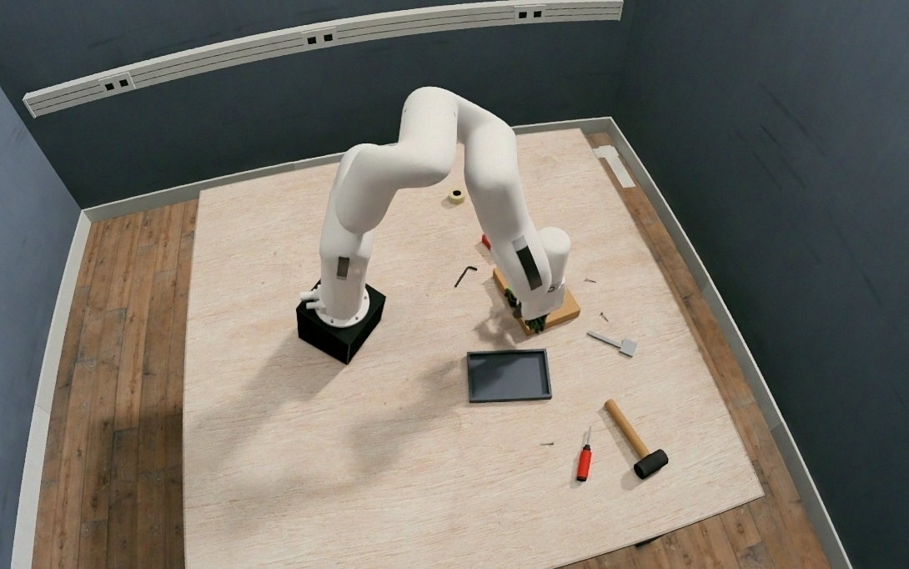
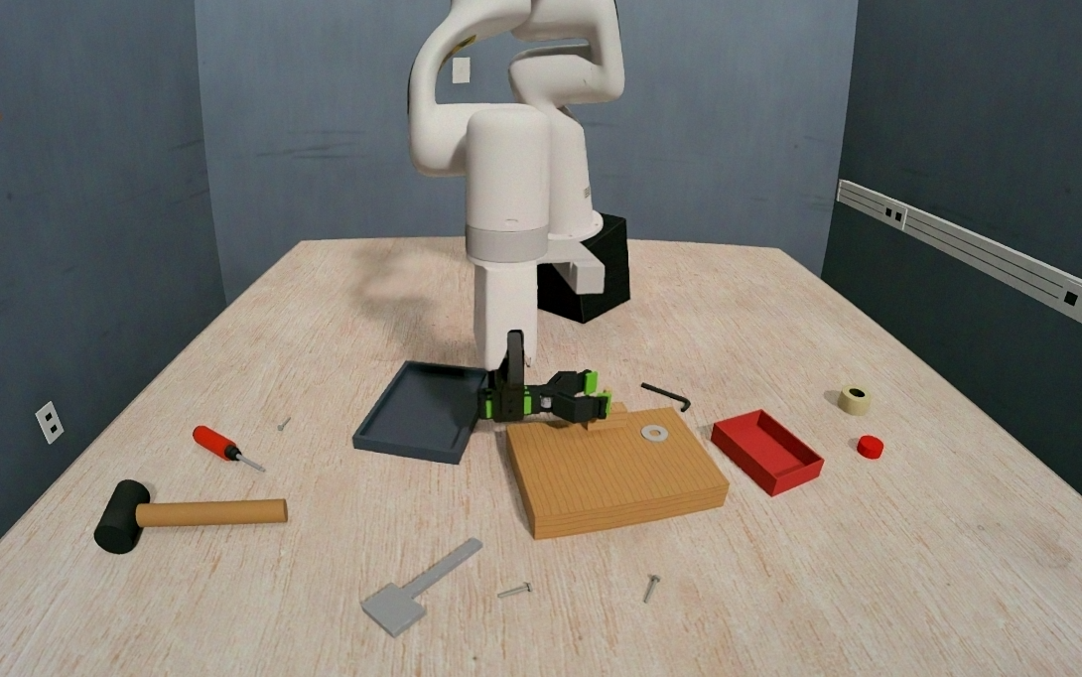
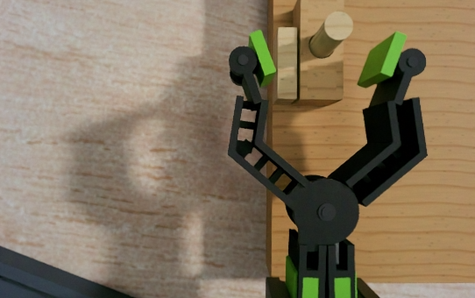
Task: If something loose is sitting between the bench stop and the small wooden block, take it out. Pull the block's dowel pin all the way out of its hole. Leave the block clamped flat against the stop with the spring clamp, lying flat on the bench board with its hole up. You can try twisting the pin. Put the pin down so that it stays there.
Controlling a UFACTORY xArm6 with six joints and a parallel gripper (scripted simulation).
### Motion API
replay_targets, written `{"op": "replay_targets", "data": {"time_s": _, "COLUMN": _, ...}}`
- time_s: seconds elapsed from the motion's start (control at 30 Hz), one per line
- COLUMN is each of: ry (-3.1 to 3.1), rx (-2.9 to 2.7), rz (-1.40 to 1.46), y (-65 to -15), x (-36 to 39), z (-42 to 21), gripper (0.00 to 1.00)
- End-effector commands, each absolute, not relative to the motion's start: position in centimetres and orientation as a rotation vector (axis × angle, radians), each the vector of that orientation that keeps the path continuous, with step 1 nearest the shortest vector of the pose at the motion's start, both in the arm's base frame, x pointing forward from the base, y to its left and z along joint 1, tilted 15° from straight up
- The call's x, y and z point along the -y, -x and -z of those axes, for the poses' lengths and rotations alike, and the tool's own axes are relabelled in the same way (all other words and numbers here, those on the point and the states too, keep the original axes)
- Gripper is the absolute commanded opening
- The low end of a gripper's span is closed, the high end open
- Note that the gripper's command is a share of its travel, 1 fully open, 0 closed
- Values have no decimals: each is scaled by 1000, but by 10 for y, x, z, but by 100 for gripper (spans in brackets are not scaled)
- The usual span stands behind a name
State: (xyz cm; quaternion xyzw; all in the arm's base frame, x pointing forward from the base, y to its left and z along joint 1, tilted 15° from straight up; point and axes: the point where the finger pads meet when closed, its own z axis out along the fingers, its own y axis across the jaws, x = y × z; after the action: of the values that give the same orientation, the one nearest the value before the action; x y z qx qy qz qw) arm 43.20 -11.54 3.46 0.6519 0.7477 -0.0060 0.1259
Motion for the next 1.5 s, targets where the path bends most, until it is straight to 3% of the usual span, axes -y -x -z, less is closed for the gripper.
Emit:
{"op": "replay_targets", "data": {"time_s": 0.0, "ry": -1896, "rx": -2174, "rz": 15, "y": -434, "x": 117, "z": -32, "gripper": 27}}
{"op": "replay_targets", "data": {"time_s": 1.47, "ry": -1896, "rx": -2175, "rz": 15, "y": -438, "x": 121, "z": -12, "gripper": 27}}
